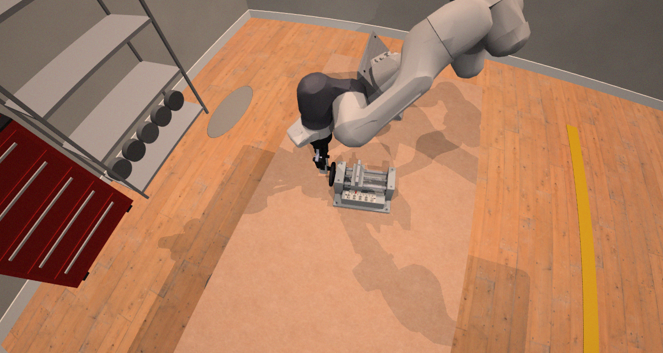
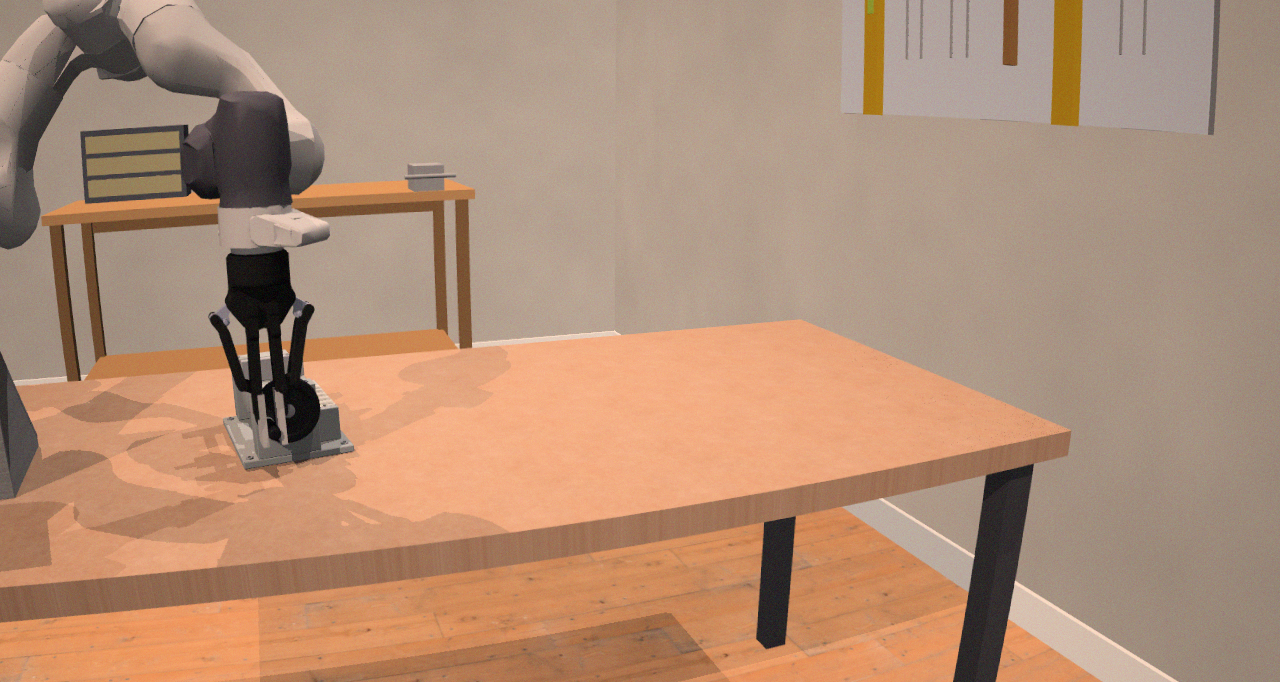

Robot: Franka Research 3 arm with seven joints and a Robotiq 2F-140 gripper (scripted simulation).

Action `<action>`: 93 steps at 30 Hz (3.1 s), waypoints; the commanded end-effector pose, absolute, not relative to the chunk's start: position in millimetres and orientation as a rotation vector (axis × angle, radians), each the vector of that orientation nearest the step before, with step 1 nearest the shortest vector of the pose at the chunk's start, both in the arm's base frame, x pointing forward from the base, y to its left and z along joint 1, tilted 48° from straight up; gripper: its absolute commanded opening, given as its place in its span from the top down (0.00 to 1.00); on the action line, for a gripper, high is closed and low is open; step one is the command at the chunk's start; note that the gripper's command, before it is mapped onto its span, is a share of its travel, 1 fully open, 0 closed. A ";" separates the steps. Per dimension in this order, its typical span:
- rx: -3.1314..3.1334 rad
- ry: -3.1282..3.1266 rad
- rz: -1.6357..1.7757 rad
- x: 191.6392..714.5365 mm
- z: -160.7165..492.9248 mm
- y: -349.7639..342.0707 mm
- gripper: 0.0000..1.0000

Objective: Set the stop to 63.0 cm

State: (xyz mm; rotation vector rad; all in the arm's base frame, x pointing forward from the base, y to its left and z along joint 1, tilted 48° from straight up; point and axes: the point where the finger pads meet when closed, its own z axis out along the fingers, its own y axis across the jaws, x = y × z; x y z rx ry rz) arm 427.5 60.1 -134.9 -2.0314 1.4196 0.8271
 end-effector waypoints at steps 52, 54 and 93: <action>-2.034 1.410 0.826 482.7 -113.9 59.7 0.96; -2.034 1.410 0.826 483.5 -115.9 62.4 0.96; -2.034 1.410 0.826 464.2 -141.9 84.5 0.96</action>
